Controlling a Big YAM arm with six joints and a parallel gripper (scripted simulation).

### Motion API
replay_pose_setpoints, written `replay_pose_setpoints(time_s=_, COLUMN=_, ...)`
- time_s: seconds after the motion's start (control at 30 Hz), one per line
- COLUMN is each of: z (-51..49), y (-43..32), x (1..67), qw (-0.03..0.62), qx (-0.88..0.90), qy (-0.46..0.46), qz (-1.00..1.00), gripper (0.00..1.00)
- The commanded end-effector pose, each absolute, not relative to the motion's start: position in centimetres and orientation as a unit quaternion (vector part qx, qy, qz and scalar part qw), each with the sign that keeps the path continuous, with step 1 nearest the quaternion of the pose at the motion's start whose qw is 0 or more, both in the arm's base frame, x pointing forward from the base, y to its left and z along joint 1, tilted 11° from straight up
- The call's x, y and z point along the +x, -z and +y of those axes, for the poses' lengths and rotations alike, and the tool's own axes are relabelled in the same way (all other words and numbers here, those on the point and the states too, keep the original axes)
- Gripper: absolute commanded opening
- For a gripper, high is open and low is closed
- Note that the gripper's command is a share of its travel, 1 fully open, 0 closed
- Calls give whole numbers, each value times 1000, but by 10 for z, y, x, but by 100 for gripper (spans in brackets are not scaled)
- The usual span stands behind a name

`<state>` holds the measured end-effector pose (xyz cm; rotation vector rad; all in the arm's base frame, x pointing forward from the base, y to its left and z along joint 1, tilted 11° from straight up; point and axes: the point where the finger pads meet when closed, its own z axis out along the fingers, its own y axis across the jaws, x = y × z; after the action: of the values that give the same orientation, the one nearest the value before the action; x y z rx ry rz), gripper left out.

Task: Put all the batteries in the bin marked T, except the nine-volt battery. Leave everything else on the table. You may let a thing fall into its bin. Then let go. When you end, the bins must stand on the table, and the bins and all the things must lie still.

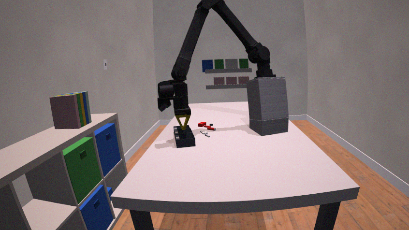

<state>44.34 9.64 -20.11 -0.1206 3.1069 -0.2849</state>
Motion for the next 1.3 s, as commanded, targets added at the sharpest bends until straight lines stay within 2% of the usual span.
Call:
replay_pose_setpoints(time_s=0.0, z=95, y=206, x=456, qw=21, qx=-24, qy=88, qz=996, gripper=9)
replay_pose_setpoints(time_s=0.7, z=86, y=255, x=460, qw=23, qx=-34, qy=89, qz=995, gripper=9)
replay_pose_setpoints(time_s=1.27, z=91, y=247, x=456, qw=21, qx=-35, qy=89, qz=995, gripper=9)
